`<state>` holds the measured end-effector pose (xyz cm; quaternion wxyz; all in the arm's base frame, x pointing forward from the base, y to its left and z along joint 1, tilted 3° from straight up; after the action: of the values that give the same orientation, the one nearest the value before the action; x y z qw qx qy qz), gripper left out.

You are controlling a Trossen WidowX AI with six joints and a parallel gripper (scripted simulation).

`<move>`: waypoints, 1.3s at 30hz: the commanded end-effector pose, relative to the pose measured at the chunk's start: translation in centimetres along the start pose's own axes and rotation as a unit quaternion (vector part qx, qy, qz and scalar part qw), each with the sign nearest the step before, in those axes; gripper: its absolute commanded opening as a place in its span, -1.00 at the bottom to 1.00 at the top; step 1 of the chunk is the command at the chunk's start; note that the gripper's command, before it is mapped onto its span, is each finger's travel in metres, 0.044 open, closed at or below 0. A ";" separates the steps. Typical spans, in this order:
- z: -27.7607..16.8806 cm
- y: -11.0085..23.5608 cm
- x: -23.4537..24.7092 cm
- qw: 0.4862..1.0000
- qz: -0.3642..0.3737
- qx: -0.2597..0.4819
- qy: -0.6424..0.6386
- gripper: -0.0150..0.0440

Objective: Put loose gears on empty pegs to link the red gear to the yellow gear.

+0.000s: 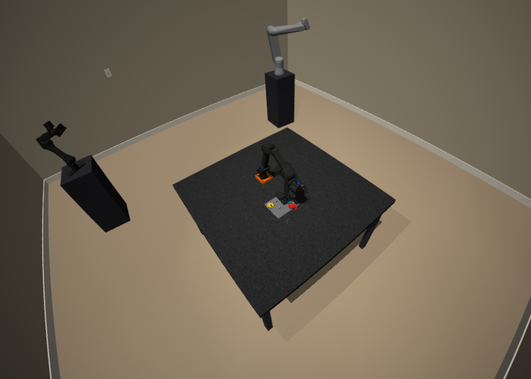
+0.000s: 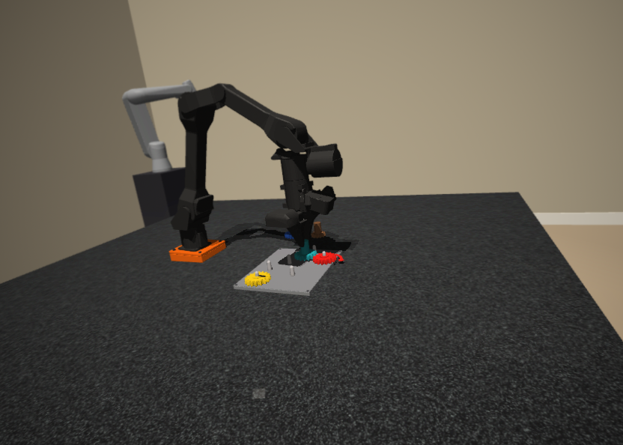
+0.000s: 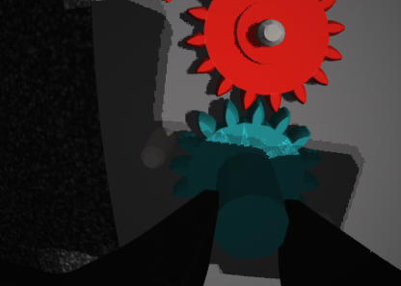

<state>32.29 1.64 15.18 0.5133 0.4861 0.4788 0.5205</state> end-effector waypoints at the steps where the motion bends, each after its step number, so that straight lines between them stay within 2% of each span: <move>1: 0.1 -0.1 0.0 1.000 0.001 0.000 0.003 -0.49; 10: 0.0 -0.3 0.1 0.997 0.001 0.000 -0.078 -0.49; 15: 0.0 0.2 0.0 0.996 0.001 0.000 -0.085 -0.05; 16: 0.0 0.2 0.0 0.996 0.001 0.000 -0.085 -0.02; 21: 0.1 0.9 0.0 0.996 0.001 0.000 -0.085 -0.02; 27: 0.1 4.5 0.0 0.996 0.001 0.000 -0.085 -0.02; 31: 0.0 4.6 0.0 0.996 0.001 0.000 -0.085 -0.02; 33: 0.1 3.8 1.0 0.999 0.000 0.001 -0.043 0.16; 35: -0.1 3.8 3.6 0.998 0.002 0.001 0.069 0.34; 39: -1.4 3.8 9.6 0.948 0.004 0.000 0.317 0.69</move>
<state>31.68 6.25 19.04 0.4499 0.4236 0.5361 0.5751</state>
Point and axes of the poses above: the point midway between the two fingers, 35 mm back from their tips, its own y axis back along the fingers, its own x axis across the jaws, z = x × y, the point moved 8 cm from there along y, back along the fingers, and after that the axes turned 4 degrees about y, right-handed, at the moved point
